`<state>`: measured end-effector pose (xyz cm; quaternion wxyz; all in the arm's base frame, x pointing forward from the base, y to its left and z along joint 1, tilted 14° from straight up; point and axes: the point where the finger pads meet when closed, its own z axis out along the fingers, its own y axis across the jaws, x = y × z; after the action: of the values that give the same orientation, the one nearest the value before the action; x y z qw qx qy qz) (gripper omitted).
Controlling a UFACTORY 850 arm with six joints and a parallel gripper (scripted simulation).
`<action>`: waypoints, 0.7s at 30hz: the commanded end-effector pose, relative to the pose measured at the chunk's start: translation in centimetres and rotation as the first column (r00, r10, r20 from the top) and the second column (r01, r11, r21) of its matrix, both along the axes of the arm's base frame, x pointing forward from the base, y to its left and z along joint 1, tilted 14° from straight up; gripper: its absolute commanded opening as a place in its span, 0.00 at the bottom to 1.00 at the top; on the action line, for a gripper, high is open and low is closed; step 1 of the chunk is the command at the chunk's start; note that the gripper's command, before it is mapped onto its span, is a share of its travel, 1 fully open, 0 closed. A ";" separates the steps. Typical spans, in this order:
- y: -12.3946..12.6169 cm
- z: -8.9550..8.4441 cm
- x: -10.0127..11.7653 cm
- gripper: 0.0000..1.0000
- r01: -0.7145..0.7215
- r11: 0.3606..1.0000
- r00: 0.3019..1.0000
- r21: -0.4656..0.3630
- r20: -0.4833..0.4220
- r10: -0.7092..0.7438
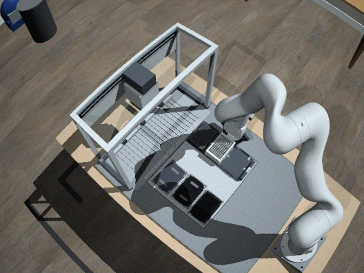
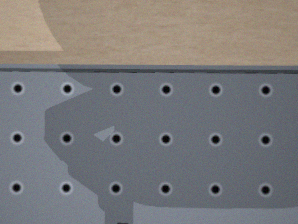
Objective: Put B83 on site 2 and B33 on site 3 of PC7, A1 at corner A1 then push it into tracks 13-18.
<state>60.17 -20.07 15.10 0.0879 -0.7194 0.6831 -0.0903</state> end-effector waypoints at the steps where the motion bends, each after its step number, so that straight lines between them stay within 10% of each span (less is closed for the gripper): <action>1: -0.4 0.1 0.1 1.00 0.000 1.000 1.000 -0.001 0.002 0.000; 21: -1.6 0.1 0.2 1.00 0.000 1.000 1.000 -0.001 0.002 0.000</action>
<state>60.23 -21.34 15.11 0.0879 -0.7194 0.6831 -0.0903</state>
